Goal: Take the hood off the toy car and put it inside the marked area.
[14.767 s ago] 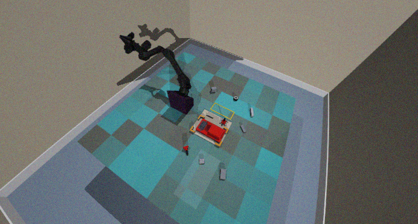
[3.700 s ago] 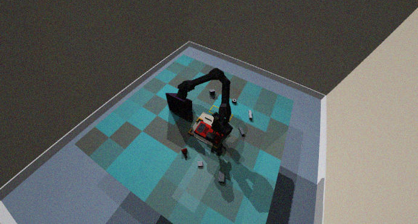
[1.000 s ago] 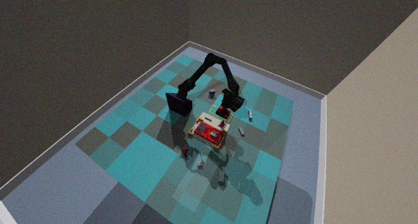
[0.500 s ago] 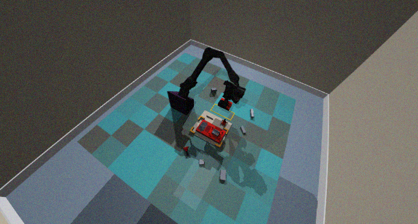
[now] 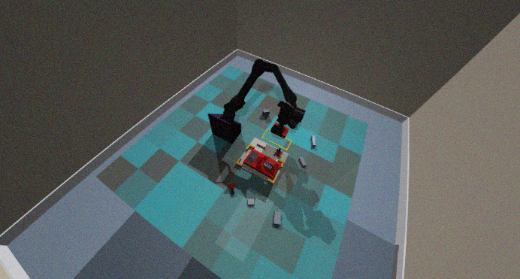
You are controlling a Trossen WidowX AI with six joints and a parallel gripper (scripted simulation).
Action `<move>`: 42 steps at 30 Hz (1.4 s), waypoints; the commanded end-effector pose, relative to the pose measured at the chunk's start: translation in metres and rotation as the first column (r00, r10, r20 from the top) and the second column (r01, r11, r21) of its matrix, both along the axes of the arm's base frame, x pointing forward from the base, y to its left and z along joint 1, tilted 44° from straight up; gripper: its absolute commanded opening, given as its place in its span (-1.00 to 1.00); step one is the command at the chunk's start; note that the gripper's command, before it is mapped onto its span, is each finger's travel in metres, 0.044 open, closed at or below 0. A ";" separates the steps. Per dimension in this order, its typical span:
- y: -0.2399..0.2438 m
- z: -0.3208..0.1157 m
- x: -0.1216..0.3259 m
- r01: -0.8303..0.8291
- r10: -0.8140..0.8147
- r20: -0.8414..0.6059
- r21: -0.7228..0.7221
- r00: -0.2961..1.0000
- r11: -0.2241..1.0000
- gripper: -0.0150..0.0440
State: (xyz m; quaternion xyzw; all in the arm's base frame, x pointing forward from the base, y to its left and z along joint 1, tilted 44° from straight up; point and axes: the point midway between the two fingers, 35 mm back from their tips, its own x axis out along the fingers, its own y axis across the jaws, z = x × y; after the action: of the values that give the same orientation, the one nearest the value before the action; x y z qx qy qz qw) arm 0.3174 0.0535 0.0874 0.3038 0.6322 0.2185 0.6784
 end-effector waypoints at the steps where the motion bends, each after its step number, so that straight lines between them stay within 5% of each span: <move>1: 0.002 -0.004 -0.001 0.004 -0.004 -0.008 0.004 1.000 1.000 -0.49; 42: 0.024 -0.026 0.004 0.004 -0.004 -0.008 0.003 1.000 1.000 -0.49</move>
State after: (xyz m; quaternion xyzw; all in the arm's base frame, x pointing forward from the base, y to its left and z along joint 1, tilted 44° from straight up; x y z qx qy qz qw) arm 0.3224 0.0755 0.0641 0.3044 0.6318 0.2192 0.6783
